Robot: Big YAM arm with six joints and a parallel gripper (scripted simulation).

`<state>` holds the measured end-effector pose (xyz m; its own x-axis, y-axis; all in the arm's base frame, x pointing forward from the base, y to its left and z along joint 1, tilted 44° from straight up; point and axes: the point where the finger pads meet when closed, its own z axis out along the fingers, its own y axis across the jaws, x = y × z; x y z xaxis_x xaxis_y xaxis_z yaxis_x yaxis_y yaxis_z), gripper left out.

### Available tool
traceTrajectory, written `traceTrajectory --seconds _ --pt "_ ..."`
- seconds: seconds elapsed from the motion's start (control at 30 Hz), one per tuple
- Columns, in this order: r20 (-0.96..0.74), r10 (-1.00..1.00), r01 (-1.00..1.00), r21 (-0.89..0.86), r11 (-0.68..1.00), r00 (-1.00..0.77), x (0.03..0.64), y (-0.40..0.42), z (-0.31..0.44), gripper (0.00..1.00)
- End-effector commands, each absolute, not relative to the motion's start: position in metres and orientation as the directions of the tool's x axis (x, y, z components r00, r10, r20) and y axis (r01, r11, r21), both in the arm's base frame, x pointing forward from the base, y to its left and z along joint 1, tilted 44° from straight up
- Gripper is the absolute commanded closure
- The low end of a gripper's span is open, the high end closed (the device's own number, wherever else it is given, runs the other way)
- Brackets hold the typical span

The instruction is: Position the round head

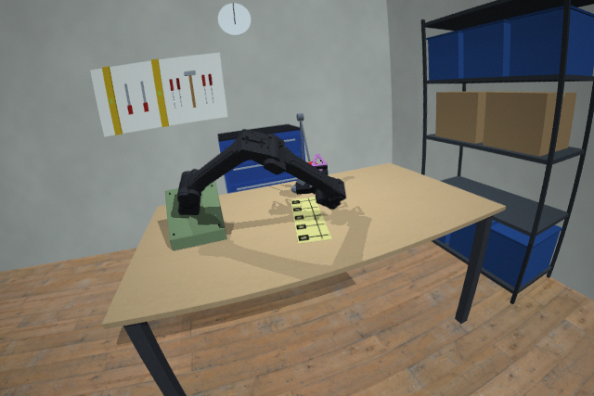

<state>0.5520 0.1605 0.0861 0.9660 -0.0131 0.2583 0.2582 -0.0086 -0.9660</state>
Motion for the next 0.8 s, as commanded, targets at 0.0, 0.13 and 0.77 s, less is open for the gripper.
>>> traceTrajectory --seconds 0.0,0.13,0.77 --pt "0.111 -0.138 0.087 -0.981 -0.172 0.984 0.5505 0.1818 0.0891 0.00" --pt "0.110 -0.138 0.086 -0.981 -0.172 0.984 0.5505 0.1818 0.0886 0.00" --pt "0.105 -0.138 0.081 -0.982 -0.172 0.985 0.5502 0.1818 0.0859 0.00"
